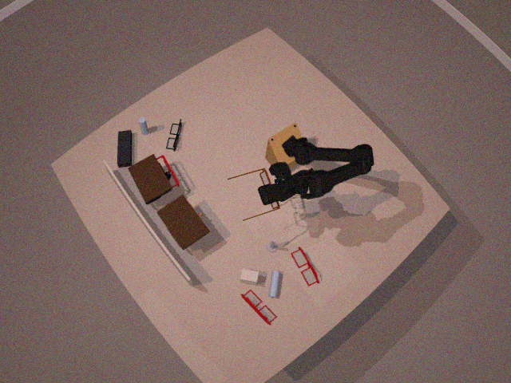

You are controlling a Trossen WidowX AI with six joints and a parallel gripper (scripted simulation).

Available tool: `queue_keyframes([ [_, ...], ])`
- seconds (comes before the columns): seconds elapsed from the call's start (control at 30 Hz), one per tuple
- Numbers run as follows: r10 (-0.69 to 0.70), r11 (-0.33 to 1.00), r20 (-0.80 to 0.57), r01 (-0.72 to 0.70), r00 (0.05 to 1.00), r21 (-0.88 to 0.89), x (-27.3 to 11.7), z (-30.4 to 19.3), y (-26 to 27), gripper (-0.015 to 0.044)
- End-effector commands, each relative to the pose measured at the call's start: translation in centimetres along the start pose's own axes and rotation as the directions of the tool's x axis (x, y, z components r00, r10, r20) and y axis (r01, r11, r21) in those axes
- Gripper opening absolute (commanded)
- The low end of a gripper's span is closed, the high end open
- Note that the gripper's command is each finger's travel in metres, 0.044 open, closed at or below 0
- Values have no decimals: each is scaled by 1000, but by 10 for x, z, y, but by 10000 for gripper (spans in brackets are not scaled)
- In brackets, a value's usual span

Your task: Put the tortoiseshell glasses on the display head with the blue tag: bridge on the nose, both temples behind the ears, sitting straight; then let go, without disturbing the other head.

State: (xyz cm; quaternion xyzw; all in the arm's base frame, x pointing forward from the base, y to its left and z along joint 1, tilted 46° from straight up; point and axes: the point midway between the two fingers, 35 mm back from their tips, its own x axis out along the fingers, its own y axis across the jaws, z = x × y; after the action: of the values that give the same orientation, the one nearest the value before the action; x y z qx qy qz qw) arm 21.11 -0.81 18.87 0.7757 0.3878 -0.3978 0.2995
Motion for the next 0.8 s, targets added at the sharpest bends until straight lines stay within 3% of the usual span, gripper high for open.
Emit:
queue_keyframes([
  [0.0,-45,998,-11,45,999,-32,9,5,11,0],
  [0.77,-264,955,-121,241,957,-174,61,46,40,0],
])
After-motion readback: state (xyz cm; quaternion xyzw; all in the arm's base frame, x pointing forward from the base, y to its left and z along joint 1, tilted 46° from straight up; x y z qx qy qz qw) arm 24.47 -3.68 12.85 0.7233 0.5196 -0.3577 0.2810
